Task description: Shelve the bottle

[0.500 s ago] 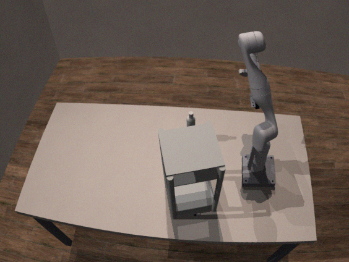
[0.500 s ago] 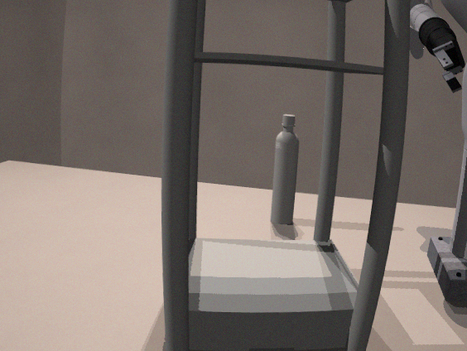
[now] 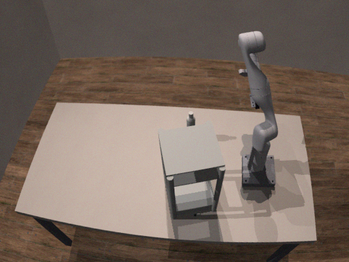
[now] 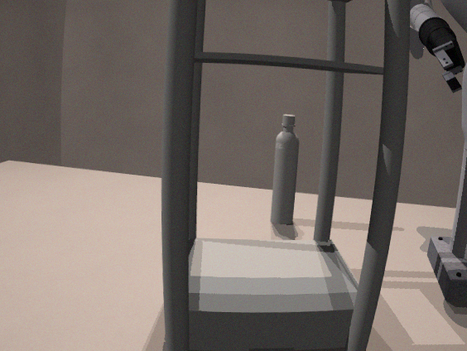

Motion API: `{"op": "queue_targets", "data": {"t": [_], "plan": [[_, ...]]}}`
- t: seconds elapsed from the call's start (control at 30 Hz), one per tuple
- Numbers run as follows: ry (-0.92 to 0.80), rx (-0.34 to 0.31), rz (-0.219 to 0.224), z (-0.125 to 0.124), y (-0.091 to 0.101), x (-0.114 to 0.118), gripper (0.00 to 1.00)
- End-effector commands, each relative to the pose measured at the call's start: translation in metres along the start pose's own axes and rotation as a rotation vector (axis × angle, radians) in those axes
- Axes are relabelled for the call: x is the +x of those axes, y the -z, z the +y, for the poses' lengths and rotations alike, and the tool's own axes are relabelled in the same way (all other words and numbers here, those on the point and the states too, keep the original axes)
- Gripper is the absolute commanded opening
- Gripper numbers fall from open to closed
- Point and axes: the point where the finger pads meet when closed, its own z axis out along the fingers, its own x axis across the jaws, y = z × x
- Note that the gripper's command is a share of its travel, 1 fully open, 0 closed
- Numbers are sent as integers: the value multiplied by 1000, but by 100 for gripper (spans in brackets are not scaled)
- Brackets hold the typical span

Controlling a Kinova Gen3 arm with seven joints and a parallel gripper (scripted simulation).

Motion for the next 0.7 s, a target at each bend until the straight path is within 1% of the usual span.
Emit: {"op": "queue_targets", "data": {"t": [0.0,0.1,0.17,0.23,0.27,0.3,0.37,0.47,0.53,0.6,0.67], "plan": [[0,1,1,0,0,0,100],[1,0,3,0,0,0,100],[4,-1,17,-2,1,1,100],[12,-5,52,-7,3,3,100],[19,-7,78,-11,5,4,100],[27,-9,110,-16,7,6,100],[51,-13,191,-30,13,9,100],[106,-8,348,-61,27,11,100],[143,1,436,-80,36,8,100],[143,1,436,-80,36,8,100],[202,22,555,-110,49,0,100]]}}
